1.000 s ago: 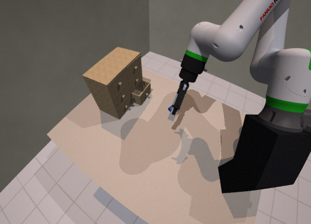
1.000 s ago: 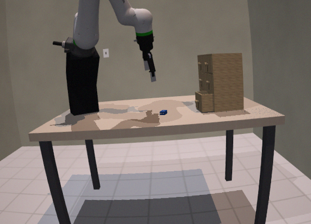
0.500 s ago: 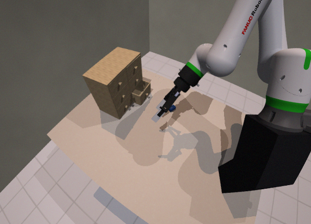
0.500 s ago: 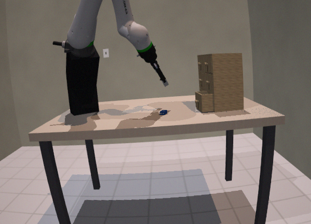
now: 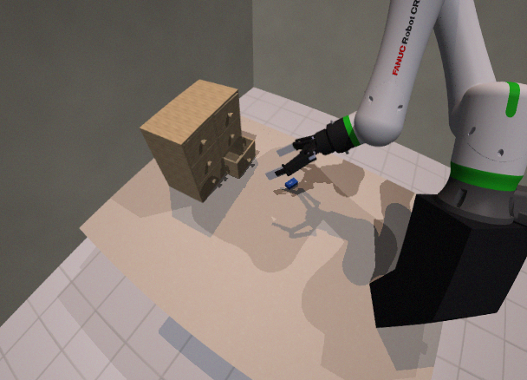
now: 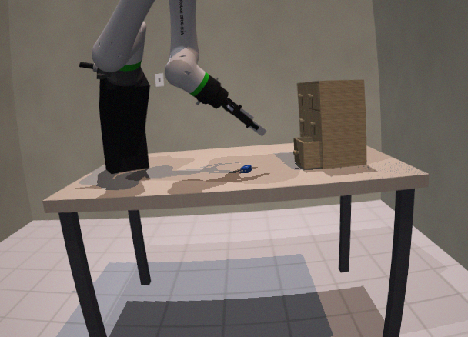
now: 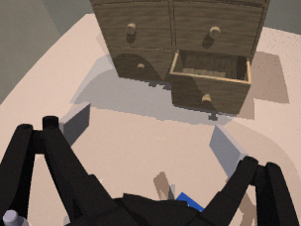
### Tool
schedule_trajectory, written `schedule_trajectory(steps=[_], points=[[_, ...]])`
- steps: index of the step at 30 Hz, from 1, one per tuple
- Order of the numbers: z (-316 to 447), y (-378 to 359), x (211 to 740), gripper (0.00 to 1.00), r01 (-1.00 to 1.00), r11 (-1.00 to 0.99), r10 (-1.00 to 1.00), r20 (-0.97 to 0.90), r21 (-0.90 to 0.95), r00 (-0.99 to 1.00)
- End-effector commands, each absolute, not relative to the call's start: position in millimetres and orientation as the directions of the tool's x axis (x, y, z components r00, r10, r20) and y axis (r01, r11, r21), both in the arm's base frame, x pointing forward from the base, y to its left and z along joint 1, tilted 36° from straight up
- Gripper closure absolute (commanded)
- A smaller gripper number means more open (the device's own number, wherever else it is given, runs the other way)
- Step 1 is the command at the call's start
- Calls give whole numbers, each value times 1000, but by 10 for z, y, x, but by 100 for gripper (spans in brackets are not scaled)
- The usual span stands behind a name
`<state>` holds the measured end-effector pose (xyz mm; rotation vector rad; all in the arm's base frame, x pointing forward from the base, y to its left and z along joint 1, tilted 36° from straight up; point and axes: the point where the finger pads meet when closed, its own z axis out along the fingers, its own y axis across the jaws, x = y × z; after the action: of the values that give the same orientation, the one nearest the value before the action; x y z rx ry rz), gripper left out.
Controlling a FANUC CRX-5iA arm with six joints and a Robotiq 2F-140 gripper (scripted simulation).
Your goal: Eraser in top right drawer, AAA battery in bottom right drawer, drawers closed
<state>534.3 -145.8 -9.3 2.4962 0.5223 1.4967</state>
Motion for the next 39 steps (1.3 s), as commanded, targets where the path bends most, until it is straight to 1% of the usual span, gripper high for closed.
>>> schedule_trajectory(steps=[1, 4, 8, 9, 33, 39], points=[[74, -1723, 5303, 0, 38, -876, 472, 839, 481, 269], [167, -1868, 5244, 0, -16, -848, 510, 825, 529, 244], [193, -1905, 5227, 0, -27, -841, 519, 820, 540, 240], [193, -1905, 5227, 100, -27, -841, 519, 820, 540, 240], [189, -1907, 5232, 100, -27, -841, 519, 820, 540, 240], [128, -1949, 5322, 100, -27, -841, 519, 820, 540, 240]])
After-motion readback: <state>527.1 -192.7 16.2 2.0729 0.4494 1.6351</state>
